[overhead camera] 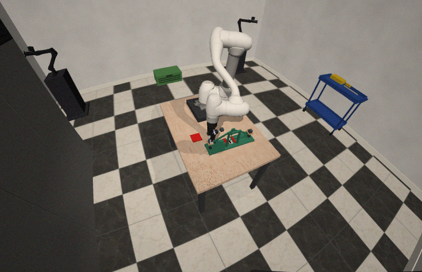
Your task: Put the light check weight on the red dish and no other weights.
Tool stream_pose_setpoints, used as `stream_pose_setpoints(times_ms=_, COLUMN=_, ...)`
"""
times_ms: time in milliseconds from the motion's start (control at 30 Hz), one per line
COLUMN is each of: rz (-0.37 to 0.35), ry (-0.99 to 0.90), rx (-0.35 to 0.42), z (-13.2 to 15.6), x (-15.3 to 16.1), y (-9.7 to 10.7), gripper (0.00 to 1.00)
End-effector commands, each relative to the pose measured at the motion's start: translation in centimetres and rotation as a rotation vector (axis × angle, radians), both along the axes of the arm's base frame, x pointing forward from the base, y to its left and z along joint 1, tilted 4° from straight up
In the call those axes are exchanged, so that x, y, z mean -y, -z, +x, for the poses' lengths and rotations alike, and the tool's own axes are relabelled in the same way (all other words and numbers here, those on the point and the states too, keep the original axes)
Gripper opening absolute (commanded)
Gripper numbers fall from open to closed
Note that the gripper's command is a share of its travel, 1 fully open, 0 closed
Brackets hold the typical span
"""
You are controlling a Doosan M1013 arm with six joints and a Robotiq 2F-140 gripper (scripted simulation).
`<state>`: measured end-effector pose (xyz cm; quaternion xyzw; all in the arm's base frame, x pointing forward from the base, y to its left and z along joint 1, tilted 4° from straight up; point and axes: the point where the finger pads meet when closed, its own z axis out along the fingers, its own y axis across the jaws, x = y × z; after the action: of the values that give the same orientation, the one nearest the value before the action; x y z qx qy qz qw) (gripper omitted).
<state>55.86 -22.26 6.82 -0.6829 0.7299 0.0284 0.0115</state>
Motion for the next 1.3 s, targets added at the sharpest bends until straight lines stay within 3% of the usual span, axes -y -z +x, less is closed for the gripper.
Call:
stream_pose_setpoints(times_ms=0, rz=0.006, ry=0.003, rx=0.001, z=0.09, x=-0.63, y=0.38, gripper=0.24)
stream_pose_setpoints(times_ms=1267, rz=0.006, ry=0.003, rx=0.001, z=0.09, x=-0.90, y=0.97, gripper=0.24)
